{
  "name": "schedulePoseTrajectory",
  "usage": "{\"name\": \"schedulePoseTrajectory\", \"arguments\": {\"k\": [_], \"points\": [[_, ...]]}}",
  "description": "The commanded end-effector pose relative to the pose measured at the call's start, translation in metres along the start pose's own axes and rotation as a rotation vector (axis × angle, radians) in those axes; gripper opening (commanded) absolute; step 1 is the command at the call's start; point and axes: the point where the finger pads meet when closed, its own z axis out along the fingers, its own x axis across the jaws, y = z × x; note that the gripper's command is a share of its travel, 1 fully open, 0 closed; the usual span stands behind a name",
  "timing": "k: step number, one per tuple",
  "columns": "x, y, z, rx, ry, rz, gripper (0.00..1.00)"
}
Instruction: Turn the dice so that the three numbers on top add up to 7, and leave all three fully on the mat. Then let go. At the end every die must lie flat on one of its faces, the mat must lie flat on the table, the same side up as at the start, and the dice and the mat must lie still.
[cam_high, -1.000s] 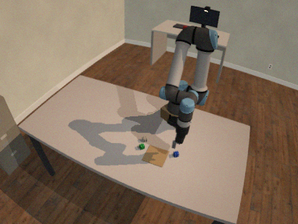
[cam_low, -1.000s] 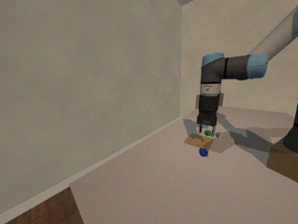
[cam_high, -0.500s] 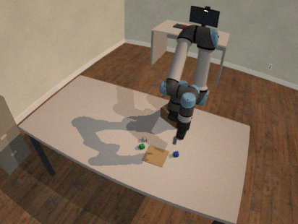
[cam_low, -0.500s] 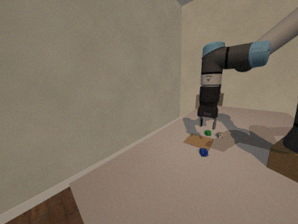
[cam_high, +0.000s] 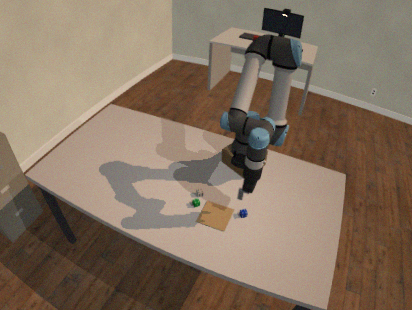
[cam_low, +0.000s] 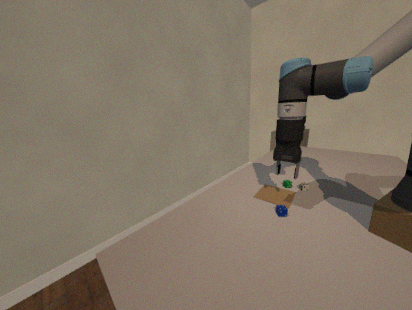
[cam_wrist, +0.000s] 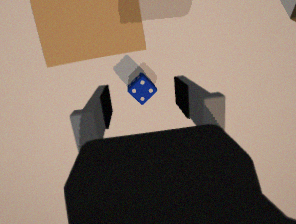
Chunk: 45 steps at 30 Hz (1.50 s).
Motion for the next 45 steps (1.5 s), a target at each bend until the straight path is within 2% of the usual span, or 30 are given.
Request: {"name": "schedulePoseTrajectory", "arguments": {"k": [1, 5, 10, 12, 21, 27, 29, 36, 45], "points": [[-0.002, -0.013, 0.0, 0.0, 0.0, 0.044, 1.0], [-0.005, -0.036, 0.001, 0.0, 0.001, 0.122, 1.0], [-0.005, -0.076, 0.002, -0.001, 0.003, 0.262, 1.0], [-0.005, -0.076, 0.002, -0.001, 0.003, 0.262, 1.0], [0.008, -0.156, 0.003, -0.001, 0.003, 0.553, 1.0], [0.022, -0.195, 0.004, -0.001, 0.0, 0.705, 1.0], [0.022, -0.195, 0.004, -0.001, 0.0, 0.705, 1.0], [0.032, -0.216, 0.004, -0.001, -0.001, 0.79, 1.0], [0.033, -0.218, 0.004, -0.001, -0.002, 0.799, 1.0]]}}
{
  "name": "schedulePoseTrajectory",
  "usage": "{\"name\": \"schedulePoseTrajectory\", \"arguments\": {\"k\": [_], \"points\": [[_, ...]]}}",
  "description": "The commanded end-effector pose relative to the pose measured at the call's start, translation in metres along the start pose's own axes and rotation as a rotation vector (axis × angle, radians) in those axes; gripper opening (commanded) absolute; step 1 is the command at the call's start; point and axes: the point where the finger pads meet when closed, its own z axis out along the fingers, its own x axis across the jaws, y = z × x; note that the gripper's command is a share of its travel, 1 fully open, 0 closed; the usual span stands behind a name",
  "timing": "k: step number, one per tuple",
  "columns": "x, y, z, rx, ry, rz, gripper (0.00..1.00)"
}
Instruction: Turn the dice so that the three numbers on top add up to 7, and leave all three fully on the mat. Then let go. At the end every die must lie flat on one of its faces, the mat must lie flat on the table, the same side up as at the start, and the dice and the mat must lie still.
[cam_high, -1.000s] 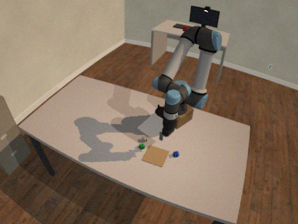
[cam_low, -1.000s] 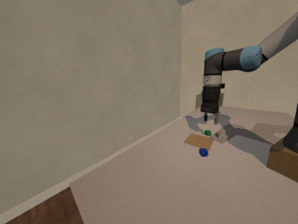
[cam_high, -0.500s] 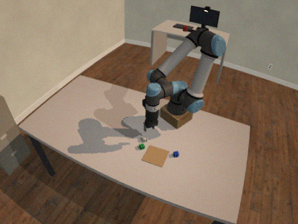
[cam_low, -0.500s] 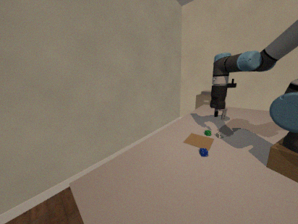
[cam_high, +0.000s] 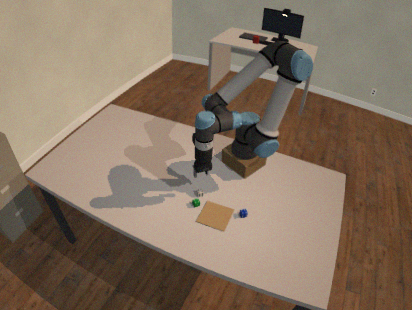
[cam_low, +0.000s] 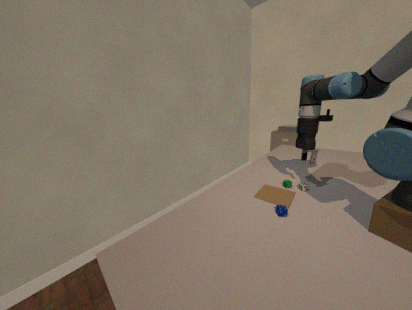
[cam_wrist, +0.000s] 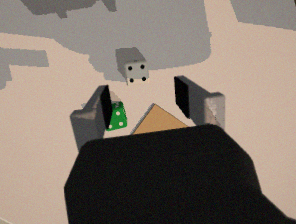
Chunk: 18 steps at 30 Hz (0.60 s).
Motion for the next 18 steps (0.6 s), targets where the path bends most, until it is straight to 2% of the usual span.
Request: {"name": "schedulePoseTrajectory", "arguments": {"k": [1, 18], "points": [[-0.0005, -0.0004, -0.0003, -0.001, -0.001, 0.002, 1.0], [-0.0003, -0.0006, -0.0001, -0.001, -0.001, 0.012, 1.0]]}}
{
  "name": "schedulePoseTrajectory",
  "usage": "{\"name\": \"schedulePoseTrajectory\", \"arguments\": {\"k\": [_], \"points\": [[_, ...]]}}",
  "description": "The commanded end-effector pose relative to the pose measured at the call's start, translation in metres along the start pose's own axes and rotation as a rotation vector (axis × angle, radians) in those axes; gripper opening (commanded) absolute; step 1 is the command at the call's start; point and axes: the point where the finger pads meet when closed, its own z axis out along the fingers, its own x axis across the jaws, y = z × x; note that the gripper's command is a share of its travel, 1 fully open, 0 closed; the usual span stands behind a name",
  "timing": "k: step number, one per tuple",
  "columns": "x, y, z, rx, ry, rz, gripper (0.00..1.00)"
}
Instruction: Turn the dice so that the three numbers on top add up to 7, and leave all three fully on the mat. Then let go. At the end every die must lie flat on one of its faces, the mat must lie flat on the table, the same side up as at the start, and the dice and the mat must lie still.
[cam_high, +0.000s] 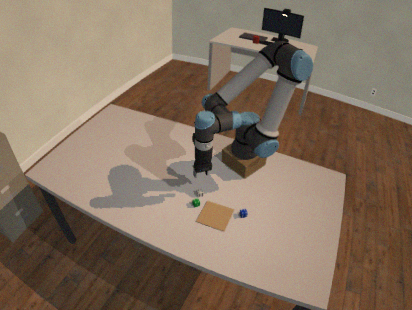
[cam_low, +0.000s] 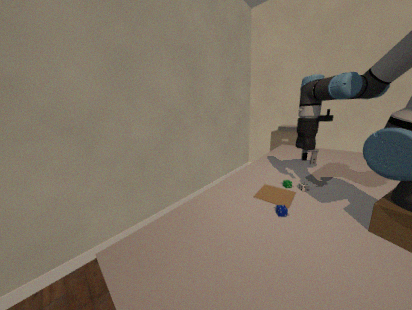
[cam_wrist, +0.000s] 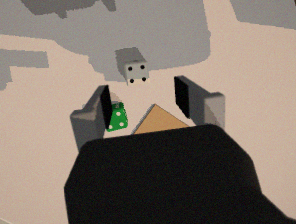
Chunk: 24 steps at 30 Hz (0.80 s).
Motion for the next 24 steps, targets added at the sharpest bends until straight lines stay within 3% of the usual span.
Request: {"name": "schedulePoseTrajectory", "arguments": {"k": [1, 17, 24], "points": [[-0.0002, -0.0001, -0.0002, 0.0, -0.001, 0.008, 1.0], [0.0032, -0.0022, 0.0023, 0.0, -0.001, 0.16, 1.0], [0.0066, -0.0037, 0.0049, 0.0, -0.001, 0.318, 1.0]]}}
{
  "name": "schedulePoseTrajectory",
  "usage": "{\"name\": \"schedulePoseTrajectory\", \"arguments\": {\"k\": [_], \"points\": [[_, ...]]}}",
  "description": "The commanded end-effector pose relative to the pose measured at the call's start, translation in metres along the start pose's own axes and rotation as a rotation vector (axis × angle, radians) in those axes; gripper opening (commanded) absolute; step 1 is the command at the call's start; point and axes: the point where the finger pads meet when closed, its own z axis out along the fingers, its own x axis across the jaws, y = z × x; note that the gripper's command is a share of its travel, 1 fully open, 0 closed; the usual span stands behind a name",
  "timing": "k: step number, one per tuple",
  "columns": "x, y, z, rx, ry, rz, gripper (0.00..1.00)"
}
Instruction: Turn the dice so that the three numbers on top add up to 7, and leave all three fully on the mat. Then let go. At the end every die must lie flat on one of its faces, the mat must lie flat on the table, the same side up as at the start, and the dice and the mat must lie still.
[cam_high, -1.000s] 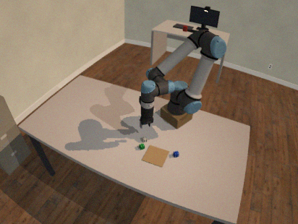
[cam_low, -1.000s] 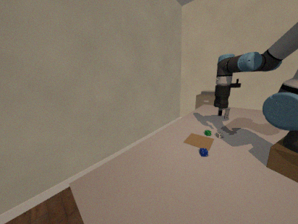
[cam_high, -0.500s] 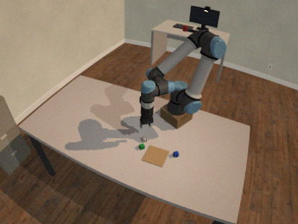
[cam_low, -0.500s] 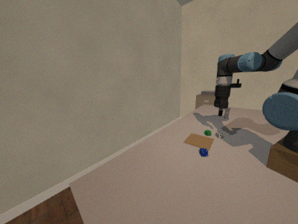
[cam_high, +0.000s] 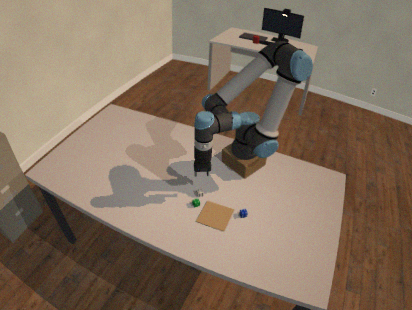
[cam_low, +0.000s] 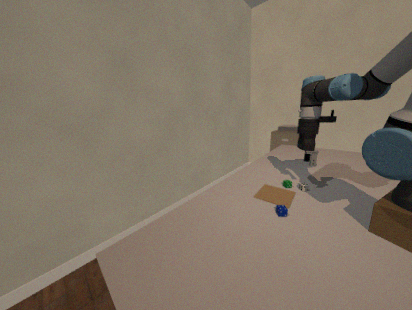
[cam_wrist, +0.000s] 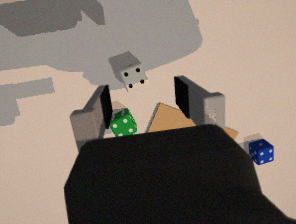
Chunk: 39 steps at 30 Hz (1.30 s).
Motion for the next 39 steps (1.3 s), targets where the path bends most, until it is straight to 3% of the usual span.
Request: {"name": "schedulePoseTrajectory", "arguments": {"k": [1, 24, 27, 39], "points": [[0.002, -0.001, 0.002, 0.001, -0.002, 0.116, 1.0], [0.014, -0.004, 0.013, 0.001, -0.002, 0.815, 1.0], [0.014, -0.004, 0.013, 0.001, -0.002, 0.823, 1.0], [0.017, -0.002, 0.019, 0.0, -0.003, 1.239, 1.0]]}}
